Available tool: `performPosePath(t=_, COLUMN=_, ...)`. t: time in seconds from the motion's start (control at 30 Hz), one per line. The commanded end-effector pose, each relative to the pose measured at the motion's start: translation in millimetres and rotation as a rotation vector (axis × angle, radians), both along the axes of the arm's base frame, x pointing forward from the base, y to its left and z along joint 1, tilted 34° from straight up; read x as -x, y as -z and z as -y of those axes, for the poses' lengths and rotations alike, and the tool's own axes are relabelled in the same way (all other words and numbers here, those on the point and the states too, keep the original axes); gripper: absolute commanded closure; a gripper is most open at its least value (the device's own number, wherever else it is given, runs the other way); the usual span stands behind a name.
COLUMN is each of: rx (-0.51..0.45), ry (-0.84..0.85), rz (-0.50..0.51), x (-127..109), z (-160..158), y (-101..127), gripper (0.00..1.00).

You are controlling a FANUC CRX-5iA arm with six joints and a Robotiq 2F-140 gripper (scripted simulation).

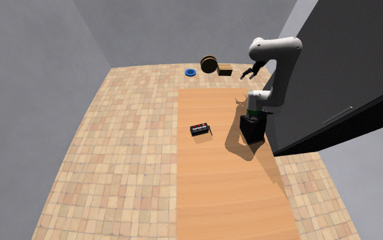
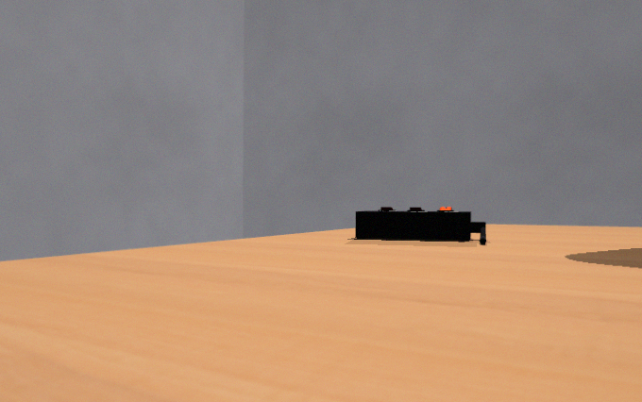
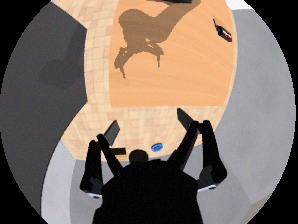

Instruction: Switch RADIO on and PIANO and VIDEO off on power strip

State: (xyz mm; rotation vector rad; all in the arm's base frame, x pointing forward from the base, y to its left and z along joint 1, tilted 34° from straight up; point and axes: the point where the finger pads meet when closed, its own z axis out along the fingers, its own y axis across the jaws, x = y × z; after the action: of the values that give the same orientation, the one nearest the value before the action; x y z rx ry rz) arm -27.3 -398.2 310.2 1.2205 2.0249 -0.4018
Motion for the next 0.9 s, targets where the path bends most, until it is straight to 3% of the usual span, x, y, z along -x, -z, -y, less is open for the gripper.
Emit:
performPosePath(t=0.0, rx=0.0, ry=0.0, rz=0.0, x=0.1, z=0.0, y=-0.2, gripper=0.0)
performPosePath(t=0.53, rx=0.0, ry=0.0, rz=0.0, x=0.1, z=0.0, y=-0.2, gripper=0.0)
performPosePath(t=0.57, rx=0.0, ry=0.0, rz=0.0, x=0.1, z=0.0, y=-0.2, gripper=1.0)
performPosePath(t=0.87, rx=0.0, ry=0.0, rz=0.0, x=0.1, z=0.0, y=-0.2, gripper=1.0)
